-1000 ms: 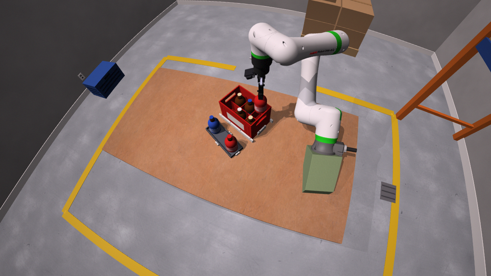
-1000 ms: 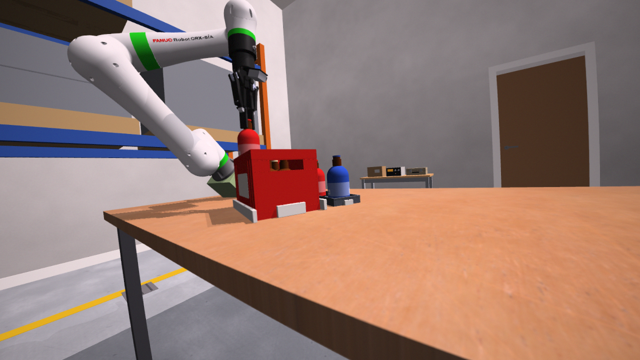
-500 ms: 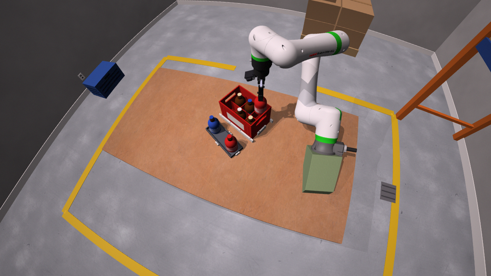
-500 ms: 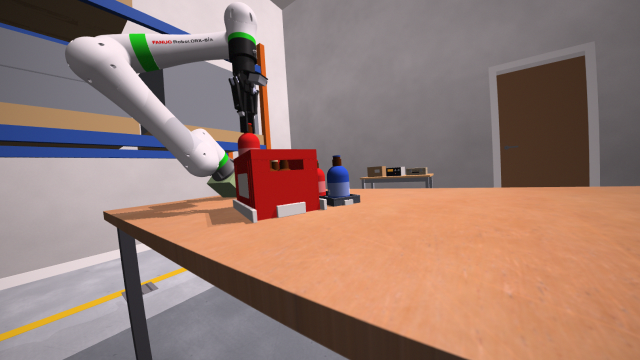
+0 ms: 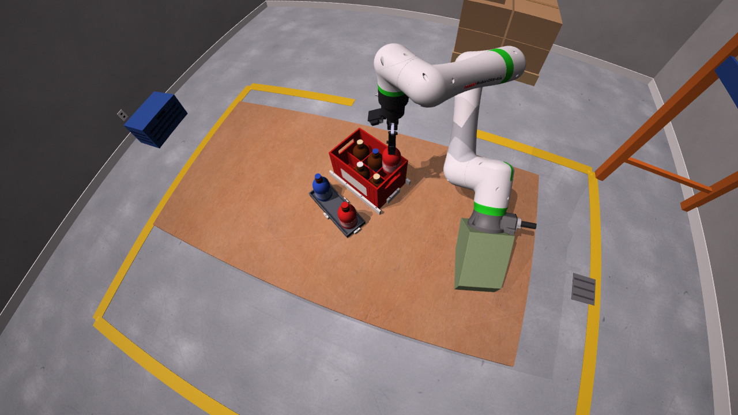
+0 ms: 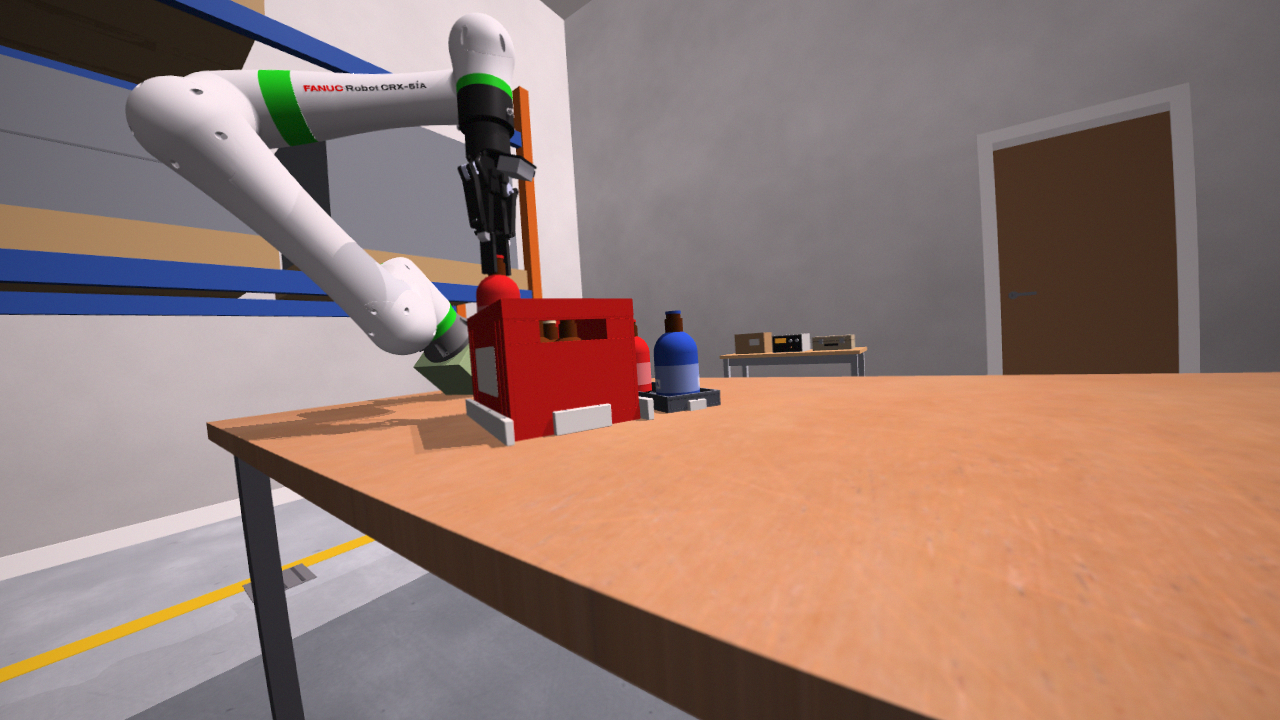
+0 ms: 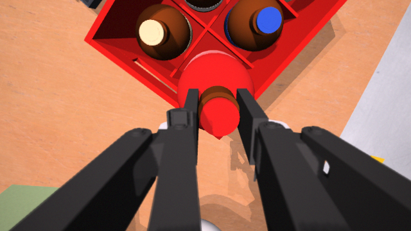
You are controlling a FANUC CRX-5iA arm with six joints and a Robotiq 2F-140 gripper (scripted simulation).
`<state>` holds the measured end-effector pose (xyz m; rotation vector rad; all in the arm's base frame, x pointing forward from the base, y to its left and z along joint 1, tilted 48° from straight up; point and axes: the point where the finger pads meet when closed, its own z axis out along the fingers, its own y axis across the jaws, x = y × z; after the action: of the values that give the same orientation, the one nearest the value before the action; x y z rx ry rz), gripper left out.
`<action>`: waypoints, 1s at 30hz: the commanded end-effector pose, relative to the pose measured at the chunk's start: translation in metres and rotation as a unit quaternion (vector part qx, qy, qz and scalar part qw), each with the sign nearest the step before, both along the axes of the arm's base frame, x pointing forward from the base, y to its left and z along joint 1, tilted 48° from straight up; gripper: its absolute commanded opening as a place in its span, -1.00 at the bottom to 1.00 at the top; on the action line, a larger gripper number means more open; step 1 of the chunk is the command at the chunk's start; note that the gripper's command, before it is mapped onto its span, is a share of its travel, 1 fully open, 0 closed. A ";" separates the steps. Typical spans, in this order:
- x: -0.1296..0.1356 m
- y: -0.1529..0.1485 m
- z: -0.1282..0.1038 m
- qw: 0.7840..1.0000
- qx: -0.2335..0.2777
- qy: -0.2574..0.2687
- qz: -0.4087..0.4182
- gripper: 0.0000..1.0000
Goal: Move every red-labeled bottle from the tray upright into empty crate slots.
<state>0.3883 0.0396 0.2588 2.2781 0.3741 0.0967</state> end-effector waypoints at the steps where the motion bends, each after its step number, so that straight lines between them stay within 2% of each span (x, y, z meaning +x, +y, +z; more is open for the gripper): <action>1: 0.001 -0.002 -0.002 1.000 0.000 -0.001 0.001 -0.80; 30: 0.007 -0.024 -0.023 1.000 0.000 -0.001 0.001 -0.80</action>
<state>0.3946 0.0159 0.2366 2.2781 0.3741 0.0968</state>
